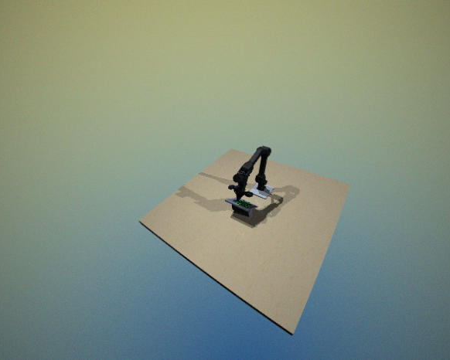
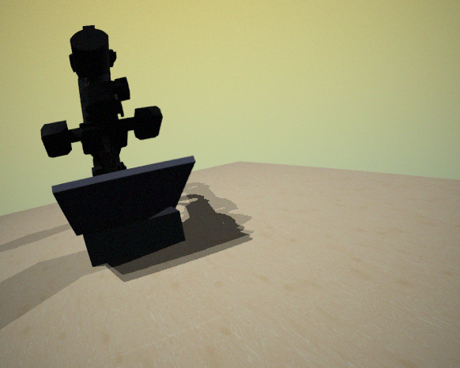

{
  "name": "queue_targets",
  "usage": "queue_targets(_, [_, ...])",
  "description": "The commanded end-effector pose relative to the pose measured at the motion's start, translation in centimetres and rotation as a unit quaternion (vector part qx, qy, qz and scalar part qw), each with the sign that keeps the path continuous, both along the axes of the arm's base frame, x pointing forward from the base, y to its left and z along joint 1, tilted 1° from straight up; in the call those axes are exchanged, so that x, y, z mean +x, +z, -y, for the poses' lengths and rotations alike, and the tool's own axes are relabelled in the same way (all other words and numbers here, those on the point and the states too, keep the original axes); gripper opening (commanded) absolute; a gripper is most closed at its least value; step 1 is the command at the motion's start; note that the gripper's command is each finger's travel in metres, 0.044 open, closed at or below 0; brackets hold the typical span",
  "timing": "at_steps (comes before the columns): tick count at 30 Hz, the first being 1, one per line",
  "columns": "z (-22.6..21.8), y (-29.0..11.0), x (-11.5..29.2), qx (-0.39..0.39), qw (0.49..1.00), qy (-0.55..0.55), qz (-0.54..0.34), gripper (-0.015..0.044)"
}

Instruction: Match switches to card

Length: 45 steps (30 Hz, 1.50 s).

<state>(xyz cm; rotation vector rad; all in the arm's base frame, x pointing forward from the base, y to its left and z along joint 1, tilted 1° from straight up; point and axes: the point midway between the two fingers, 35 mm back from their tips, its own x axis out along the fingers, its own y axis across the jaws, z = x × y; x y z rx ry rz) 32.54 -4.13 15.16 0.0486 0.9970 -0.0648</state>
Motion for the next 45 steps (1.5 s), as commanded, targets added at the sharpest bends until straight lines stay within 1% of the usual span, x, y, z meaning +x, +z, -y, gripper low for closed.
queue_targets(1, [0.0,-0.1,0.0,0.000,1.000,0.000,0.000,0.0000])
queue_targets(39, [0.0,-0.5,0.3,0.000,1.000,0.000,0.000,0.0000])
queue_targets(41, [0.0,0.5,-0.2,-0.001,1.000,0.001,0.002,0.0000])
queue_targets(44, [-0.1,4.0,-2.7,-0.001,1.000,0.000,0.010,0.0000])
queue_targets(45, [-0.2,4.6,-3.3,-0.001,1.000,0.000,0.011,0.0000])
